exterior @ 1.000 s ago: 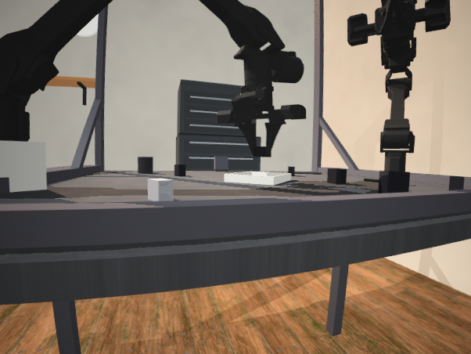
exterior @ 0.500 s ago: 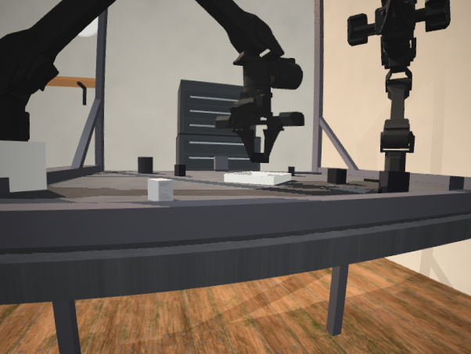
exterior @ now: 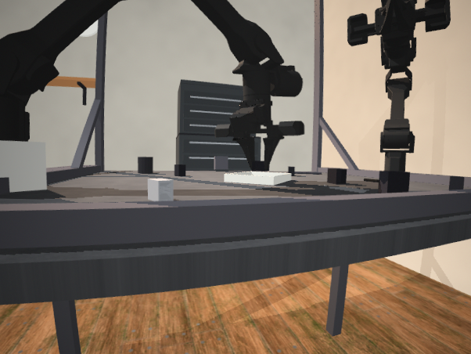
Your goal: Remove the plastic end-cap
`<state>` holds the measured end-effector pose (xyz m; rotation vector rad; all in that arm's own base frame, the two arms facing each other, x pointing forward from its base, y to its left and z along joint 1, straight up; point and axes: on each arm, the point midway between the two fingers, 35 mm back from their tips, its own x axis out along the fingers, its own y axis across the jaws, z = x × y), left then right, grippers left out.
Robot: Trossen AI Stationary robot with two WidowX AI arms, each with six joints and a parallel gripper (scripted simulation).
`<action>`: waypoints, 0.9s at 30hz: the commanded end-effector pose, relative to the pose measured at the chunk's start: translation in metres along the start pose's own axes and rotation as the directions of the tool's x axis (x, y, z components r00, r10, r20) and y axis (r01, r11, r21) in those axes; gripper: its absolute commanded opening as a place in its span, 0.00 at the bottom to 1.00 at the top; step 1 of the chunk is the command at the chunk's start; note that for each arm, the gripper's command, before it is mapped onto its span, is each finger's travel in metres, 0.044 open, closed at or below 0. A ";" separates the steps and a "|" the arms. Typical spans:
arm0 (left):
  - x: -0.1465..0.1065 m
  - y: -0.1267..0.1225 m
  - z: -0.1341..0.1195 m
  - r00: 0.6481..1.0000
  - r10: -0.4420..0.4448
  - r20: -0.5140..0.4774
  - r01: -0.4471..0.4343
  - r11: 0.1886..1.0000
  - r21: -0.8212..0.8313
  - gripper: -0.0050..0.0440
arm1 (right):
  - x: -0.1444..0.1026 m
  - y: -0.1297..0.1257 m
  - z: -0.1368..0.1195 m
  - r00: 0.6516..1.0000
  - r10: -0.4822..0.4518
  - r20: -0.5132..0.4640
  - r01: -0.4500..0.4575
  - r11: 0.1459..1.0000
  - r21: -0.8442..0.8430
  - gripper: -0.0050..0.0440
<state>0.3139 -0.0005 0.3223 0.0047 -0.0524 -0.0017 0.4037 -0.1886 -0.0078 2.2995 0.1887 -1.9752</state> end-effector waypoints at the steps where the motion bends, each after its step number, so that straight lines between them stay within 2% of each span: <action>1: -0.001 -0.001 0.007 1.000 -0.005 0.017 0.005 1.000 0.001 0.10 | -0.004 0.000 -0.002 1.000 0.005 -0.014 -0.005 1.000 0.003 0.10; 10: -0.001 -0.001 0.007 1.000 -0.005 0.017 0.005 1.000 0.001 0.10 | 0.010 0.000 0.000 1.000 0.004 -0.014 -0.004 1.000 0.003 0.10; 22: -0.001 -0.001 0.007 1.000 -0.005 0.017 0.005 1.000 0.001 0.10 | 0.011 0.001 -0.002 1.000 0.006 -0.016 -0.006 1.000 0.003 0.10; 23: -0.001 -0.001 0.007 1.000 -0.005 0.017 0.005 1.000 0.001 0.10 | 0.015 -0.002 0.002 1.000 -0.003 -0.003 0.003 1.000 0.004 0.51; 27: -0.001 -0.001 0.007 1.000 -0.005 0.017 0.005 1.000 0.001 0.10 | 0.015 -0.002 0.002 1.000 -0.003 -0.003 0.003 1.000 0.004 0.51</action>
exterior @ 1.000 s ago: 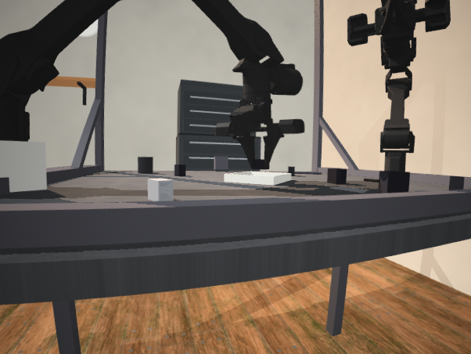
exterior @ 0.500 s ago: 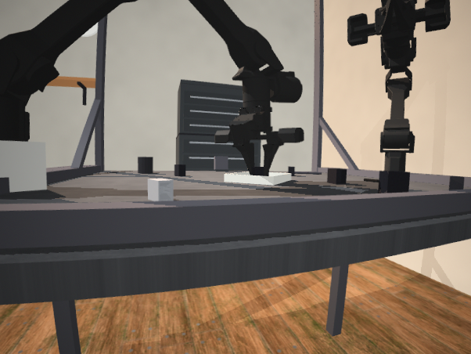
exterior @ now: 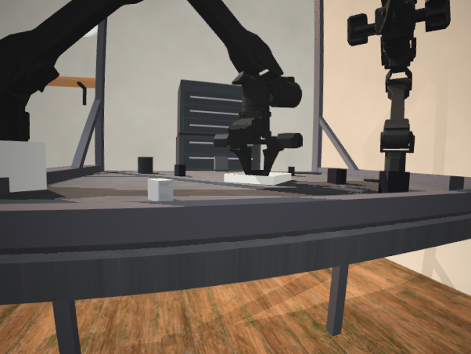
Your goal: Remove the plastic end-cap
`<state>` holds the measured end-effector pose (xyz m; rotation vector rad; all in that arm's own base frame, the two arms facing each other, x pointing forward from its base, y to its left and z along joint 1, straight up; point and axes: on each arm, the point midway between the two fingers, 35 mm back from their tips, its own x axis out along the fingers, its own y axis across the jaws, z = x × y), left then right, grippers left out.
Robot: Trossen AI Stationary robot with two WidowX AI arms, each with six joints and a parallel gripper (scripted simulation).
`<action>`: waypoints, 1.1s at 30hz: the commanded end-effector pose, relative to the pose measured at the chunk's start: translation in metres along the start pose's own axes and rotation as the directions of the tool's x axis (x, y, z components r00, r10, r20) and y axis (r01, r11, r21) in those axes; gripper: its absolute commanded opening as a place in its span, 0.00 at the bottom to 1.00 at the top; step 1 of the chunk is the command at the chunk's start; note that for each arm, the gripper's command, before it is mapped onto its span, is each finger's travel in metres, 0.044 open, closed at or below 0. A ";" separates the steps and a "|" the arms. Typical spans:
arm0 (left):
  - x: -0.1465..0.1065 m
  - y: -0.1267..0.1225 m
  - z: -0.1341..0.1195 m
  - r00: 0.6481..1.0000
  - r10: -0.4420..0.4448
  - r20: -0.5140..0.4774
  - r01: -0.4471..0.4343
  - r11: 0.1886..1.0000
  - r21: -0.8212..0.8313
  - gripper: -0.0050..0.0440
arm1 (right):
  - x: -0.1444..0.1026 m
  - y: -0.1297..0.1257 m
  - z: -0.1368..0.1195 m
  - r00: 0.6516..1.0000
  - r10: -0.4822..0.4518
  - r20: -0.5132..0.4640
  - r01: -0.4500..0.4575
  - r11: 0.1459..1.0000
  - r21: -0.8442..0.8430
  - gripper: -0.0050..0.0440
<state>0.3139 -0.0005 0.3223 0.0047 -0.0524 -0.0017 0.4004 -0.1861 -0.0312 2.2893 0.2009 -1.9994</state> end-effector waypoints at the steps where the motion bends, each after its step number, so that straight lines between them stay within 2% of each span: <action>1: -0.001 -0.001 0.007 1.000 -0.005 0.017 0.005 1.000 0.001 0.10 | -0.008 0.001 -0.004 1.000 0.010 -0.019 -0.010 1.000 0.002 0.51; 19: -0.001 -0.001 0.007 1.000 -0.005 0.017 0.005 1.000 0.001 0.10 | -0.008 0.001 -0.004 1.000 0.010 -0.019 -0.010 1.000 0.002 0.51; 23: -0.001 -0.001 0.007 1.000 -0.005 0.017 0.005 1.000 0.001 0.10 | -0.018 0.001 -0.004 1.000 0.011 -0.020 -0.011 1.000 0.002 0.51; 33: -0.001 -0.001 0.007 1.000 -0.005 0.017 0.005 1.000 0.001 0.10 | -0.020 0.003 -0.007 1.000 0.012 -0.022 -0.012 1.000 0.002 0.51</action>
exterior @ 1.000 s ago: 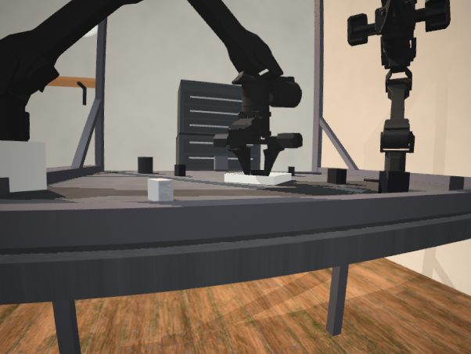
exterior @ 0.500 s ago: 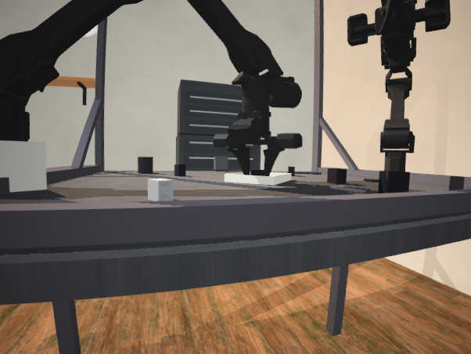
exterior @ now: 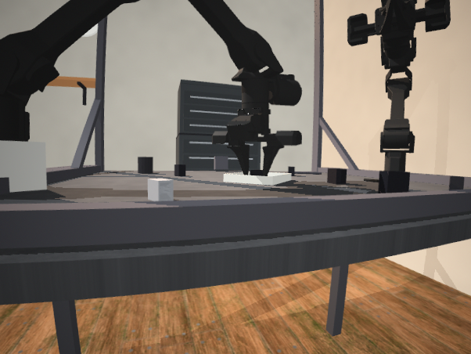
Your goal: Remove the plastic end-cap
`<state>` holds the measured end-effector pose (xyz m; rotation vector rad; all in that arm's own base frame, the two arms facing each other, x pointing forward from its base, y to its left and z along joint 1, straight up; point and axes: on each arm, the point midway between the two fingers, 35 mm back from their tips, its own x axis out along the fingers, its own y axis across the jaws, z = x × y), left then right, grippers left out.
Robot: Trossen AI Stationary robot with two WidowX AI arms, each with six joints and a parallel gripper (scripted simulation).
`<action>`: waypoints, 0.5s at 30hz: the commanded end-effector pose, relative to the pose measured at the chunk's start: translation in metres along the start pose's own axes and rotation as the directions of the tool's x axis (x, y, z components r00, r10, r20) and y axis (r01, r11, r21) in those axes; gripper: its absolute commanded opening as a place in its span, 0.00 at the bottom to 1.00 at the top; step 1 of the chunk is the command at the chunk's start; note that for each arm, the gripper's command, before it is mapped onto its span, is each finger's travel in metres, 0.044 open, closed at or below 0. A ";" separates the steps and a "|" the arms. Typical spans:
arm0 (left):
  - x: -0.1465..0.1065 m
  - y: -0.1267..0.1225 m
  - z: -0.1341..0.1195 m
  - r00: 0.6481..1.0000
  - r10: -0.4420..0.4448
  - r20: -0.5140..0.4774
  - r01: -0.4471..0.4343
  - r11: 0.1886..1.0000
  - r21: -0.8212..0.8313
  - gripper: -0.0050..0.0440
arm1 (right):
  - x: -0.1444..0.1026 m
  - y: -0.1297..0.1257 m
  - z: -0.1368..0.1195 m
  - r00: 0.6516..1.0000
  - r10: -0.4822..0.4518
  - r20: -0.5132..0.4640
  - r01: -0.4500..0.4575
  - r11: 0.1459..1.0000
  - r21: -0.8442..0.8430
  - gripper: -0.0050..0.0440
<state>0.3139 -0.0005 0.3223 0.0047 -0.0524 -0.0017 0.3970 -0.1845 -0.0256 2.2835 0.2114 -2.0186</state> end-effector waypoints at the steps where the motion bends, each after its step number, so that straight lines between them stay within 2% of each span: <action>1: -0.001 -0.001 0.007 1.000 -0.005 0.017 0.005 1.000 0.001 0.10 | -0.014 0.005 -0.010 0.999 0.023 -0.033 -0.023 1.000 -0.001 0.51; 10: -0.001 -0.001 0.007 1.000 -0.005 0.017 0.005 1.000 0.001 0.10 | -0.018 0.005 -0.009 0.999 0.023 -0.033 -0.023 1.000 -0.001 0.51; 11: -0.001 -0.001 0.007 1.000 -0.005 0.017 0.005 1.000 0.001 0.10 | -0.031 0.005 -0.009 0.999 0.026 -0.036 -0.026 1.000 -0.002 0.51; 15: -0.001 -0.001 0.007 1.000 -0.005 0.017 0.005 1.000 0.001 0.10 | -0.052 0.007 -0.013 0.999 0.030 -0.042 -0.030 1.000 -0.003 0.51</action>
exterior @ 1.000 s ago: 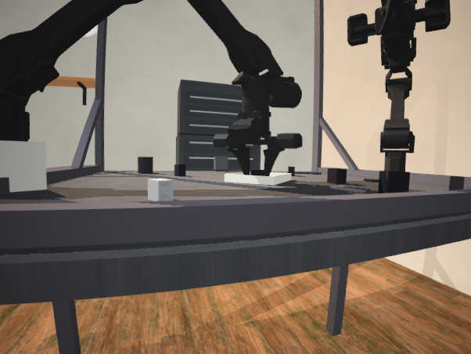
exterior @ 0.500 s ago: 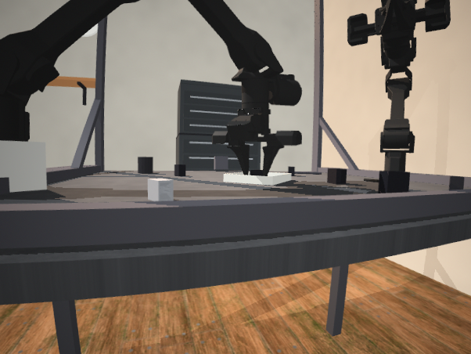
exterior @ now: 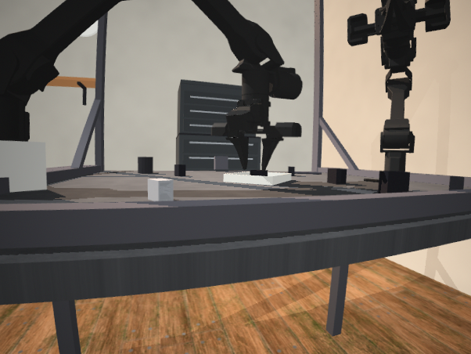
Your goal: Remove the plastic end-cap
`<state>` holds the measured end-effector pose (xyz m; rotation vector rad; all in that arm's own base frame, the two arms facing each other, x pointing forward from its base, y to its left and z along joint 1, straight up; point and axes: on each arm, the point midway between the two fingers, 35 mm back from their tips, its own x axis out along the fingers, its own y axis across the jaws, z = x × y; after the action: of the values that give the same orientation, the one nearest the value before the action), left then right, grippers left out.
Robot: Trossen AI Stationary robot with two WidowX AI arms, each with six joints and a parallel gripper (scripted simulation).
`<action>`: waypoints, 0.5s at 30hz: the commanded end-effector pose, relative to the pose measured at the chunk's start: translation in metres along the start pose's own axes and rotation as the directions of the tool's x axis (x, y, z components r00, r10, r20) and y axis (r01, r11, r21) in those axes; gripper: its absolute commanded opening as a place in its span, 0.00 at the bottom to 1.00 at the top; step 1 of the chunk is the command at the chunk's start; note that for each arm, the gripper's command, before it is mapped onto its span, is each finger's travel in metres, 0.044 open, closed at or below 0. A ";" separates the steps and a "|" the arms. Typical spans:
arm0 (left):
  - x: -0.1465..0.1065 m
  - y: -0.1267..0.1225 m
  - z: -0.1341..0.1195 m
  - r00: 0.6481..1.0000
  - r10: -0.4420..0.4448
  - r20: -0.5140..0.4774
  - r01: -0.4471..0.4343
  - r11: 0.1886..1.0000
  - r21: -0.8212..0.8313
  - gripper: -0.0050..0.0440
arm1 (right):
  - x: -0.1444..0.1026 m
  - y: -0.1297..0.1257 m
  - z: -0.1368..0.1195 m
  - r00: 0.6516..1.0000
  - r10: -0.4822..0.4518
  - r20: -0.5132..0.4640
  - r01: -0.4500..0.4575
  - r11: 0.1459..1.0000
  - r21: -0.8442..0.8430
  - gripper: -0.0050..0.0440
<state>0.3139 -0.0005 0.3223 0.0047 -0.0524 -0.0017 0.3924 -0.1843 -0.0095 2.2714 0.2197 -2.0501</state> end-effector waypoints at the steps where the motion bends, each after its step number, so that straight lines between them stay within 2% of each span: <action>1: -0.001 -0.001 0.007 1.000 -0.005 0.017 0.005 1.000 0.001 0.10 | -0.041 0.008 -0.015 0.997 0.043 -0.062 -0.044 0.999 -0.009 0.51; 7: -0.001 -0.001 0.007 1.000 -0.005 0.017 0.005 1.000 0.001 0.10 | -0.061 0.006 -0.011 0.996 0.047 -0.070 -0.048 0.999 -0.014 0.51; 8: -0.001 -0.001 0.007 1.000 -0.005 0.017 0.005 1.000 0.001 0.10 | -0.053 0.005 -0.011 0.997 0.046 -0.068 -0.047 0.999 -0.013 0.51; 15: -0.001 -0.001 0.007 1.000 -0.005 0.017 0.005 1.000 0.001 0.10 | -0.051 0.004 -0.009 0.997 0.046 -0.068 -0.047 0.999 -0.013 0.51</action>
<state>0.3139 -0.0005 0.3223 0.0047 -0.0524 -0.0017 0.3953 -0.1896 0.0316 2.3013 0.1916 -1.9823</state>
